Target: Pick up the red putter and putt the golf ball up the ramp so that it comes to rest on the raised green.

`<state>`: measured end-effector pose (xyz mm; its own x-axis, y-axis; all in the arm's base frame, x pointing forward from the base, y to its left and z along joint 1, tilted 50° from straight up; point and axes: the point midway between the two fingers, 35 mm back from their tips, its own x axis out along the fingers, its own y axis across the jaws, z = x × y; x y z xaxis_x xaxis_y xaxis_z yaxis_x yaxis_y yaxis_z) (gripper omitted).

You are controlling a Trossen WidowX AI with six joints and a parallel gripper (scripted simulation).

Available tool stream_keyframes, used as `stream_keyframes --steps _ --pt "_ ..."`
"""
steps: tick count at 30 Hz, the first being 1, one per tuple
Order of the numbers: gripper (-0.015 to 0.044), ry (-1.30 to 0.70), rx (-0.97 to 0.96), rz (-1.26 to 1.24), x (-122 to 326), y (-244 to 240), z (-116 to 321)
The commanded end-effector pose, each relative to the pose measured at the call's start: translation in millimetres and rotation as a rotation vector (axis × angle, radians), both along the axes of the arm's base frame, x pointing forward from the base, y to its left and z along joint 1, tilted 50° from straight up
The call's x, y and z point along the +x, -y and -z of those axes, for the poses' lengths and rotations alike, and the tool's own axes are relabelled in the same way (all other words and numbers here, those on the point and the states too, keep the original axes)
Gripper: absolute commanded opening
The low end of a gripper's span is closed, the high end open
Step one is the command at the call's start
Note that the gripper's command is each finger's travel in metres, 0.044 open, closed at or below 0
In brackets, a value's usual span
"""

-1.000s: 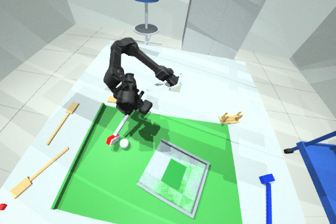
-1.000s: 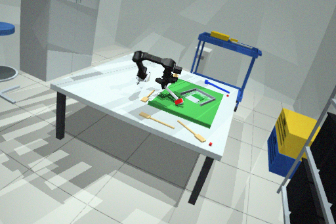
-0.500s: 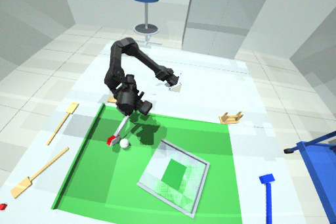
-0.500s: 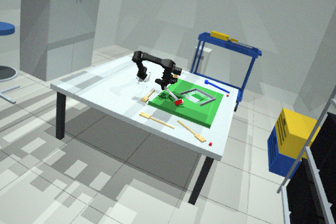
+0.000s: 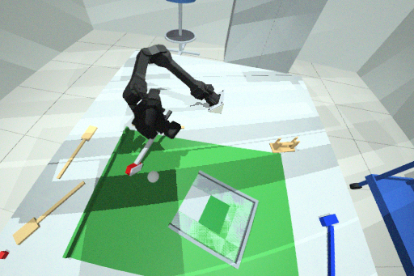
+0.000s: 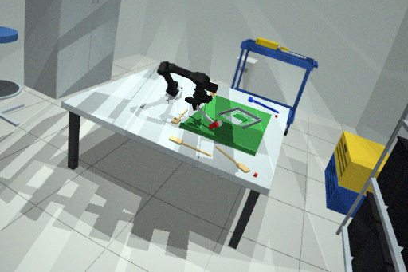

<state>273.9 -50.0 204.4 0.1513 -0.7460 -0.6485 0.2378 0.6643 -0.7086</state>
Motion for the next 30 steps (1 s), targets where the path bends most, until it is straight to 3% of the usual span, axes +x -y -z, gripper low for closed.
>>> stream_keyframes --steps 1,11,30 --pt "0.0000 0.000 0.003 0.000 4 -6 6" --pt "0.0000 0.005 0.001 -0.008 31 -90 94" --pt "0.0000 -0.009 0.001 -0.053 21 -136 57"
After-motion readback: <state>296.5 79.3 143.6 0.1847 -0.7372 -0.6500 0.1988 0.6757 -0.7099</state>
